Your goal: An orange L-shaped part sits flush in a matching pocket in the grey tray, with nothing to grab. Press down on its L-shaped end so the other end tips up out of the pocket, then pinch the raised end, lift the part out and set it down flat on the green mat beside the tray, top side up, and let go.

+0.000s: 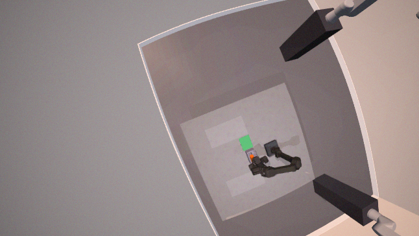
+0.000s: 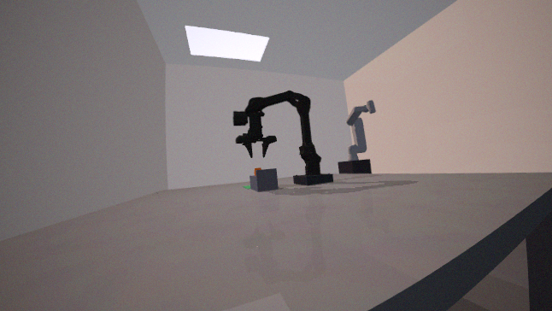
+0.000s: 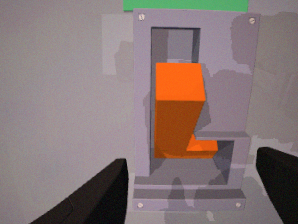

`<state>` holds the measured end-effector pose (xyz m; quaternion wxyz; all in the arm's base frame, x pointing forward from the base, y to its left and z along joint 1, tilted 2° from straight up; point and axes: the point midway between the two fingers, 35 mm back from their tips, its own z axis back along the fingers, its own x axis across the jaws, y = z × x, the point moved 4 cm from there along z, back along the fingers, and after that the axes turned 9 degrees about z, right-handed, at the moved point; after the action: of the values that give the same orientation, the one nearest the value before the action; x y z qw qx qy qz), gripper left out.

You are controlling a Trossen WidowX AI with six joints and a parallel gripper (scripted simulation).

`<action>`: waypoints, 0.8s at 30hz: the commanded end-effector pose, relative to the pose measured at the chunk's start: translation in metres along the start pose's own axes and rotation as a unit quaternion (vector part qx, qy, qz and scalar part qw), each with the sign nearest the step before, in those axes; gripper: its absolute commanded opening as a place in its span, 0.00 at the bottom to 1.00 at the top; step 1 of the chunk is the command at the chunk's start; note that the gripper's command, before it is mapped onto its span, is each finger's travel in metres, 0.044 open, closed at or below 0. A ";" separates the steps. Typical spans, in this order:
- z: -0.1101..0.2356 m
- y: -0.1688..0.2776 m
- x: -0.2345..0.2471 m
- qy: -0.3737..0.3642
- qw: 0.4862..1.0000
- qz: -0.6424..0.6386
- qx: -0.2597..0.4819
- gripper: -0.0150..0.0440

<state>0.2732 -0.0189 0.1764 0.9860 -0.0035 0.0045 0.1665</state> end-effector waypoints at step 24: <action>-0.044 -0.005 0.002 0.004 0.999 -0.047 0.000 0.73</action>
<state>0.2783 -0.0234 0.1428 0.9925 -0.0050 -0.0021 0.1225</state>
